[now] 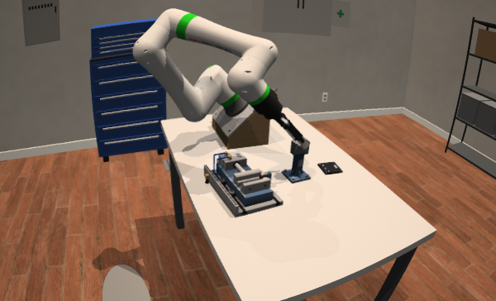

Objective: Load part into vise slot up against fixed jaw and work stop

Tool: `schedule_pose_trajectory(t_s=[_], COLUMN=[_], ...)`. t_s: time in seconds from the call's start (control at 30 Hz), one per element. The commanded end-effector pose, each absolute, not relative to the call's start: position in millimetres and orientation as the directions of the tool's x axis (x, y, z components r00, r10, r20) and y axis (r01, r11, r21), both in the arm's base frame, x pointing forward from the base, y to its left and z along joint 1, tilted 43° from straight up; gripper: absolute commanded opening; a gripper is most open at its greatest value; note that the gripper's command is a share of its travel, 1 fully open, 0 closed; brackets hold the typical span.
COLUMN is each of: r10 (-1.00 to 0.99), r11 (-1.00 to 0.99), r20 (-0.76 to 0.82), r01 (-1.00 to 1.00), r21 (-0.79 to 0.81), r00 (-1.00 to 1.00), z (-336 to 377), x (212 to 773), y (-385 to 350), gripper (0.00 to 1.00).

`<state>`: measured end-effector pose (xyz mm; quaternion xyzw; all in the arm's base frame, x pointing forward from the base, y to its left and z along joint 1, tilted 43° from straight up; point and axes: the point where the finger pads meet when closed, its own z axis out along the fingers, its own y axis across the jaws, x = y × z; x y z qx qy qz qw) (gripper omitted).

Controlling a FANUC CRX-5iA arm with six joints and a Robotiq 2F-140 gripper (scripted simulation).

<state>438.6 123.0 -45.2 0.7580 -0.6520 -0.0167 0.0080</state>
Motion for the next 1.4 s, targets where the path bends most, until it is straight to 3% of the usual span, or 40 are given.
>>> schedule_pose_trajectory(t_s=[0.0, 1.37], r10=[-0.989, -0.976], r11=[-0.150, -0.150], r20=[-0.013, 0.155], r01=[-0.988, -0.988], r21=[0.034, 0.033], r00=[0.150, 0.153], z=[-45.1, -45.3], x=[438.7, 438.1], y=[123.3, 127.7], gripper=[0.51, 0.51])
